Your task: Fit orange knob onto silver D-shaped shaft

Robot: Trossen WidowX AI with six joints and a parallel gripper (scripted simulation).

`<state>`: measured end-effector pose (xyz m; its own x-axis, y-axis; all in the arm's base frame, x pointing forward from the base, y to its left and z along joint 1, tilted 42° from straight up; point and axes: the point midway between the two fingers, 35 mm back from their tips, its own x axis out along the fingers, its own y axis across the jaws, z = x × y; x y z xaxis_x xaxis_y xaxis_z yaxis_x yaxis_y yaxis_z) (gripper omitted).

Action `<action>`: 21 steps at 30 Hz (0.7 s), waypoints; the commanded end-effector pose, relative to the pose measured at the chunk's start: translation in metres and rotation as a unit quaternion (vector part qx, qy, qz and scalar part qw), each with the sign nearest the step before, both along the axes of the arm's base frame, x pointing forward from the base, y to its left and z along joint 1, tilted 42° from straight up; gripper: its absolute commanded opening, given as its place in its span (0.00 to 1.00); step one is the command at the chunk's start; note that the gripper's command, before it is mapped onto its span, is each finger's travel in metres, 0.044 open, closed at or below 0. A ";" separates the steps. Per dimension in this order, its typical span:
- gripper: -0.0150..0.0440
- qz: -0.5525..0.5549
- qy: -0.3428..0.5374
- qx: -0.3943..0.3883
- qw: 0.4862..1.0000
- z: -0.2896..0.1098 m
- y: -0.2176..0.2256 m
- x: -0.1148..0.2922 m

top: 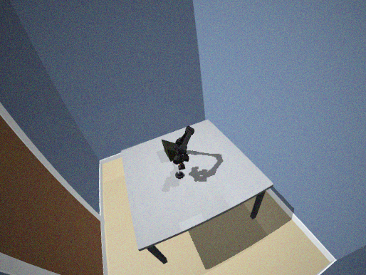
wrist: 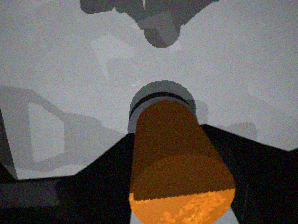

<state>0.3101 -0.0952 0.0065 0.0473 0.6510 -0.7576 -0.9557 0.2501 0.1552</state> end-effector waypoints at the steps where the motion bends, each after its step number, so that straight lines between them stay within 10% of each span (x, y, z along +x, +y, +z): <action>1: 0.25 0.001 0.001 0.000 1.000 -0.014 -0.007 -0.003; 21: 0.25 -0.057 0.052 0.005 0.997 -0.041 -0.022 -0.010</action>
<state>0.3009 -0.1157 -0.0324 0.0457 0.6554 -0.7539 -0.9299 0.3037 0.2076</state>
